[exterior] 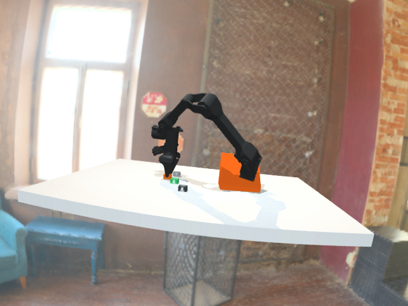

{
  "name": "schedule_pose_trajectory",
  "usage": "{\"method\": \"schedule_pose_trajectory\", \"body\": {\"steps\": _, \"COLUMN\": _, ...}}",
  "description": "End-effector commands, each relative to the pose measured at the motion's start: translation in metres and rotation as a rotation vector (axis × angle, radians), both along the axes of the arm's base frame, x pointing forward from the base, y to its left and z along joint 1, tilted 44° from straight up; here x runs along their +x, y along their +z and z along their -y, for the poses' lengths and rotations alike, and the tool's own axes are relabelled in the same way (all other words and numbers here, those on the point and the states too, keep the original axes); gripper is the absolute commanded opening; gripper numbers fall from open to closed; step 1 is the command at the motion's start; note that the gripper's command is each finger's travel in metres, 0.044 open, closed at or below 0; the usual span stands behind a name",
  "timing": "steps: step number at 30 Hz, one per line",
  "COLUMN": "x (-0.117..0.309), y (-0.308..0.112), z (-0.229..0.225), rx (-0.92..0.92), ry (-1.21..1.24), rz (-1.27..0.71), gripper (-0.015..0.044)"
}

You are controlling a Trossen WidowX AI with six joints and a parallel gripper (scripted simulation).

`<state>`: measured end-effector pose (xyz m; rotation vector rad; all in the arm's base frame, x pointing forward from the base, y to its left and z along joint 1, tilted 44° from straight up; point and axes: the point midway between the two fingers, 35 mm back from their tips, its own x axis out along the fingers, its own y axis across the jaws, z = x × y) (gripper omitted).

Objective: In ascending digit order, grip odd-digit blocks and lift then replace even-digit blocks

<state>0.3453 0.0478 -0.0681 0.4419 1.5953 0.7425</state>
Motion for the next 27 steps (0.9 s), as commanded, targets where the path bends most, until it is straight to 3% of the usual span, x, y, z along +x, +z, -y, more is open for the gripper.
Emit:
{"method": "schedule_pose_trajectory", "body": {"steps": 1, "x": -0.0030, "y": -0.0024, "z": -0.0018, "rx": 0.004, "ry": -0.004, "rz": -0.009, "gripper": 0.0348}}
{"method": "schedule_pose_trajectory", "body": {"steps": 10, "x": -0.0030, "y": -0.0024, "z": -0.0018, "rx": 0.004, "ry": -0.004, "rz": -0.009, "gripper": 0.0120}}
{"method": "schedule_pose_trajectory", "body": {"steps": 27, "x": -0.0030, "y": -0.0024, "z": -0.0018, "rx": 0.004, "ry": -0.004, "rz": -0.009, "gripper": 0.0120}}
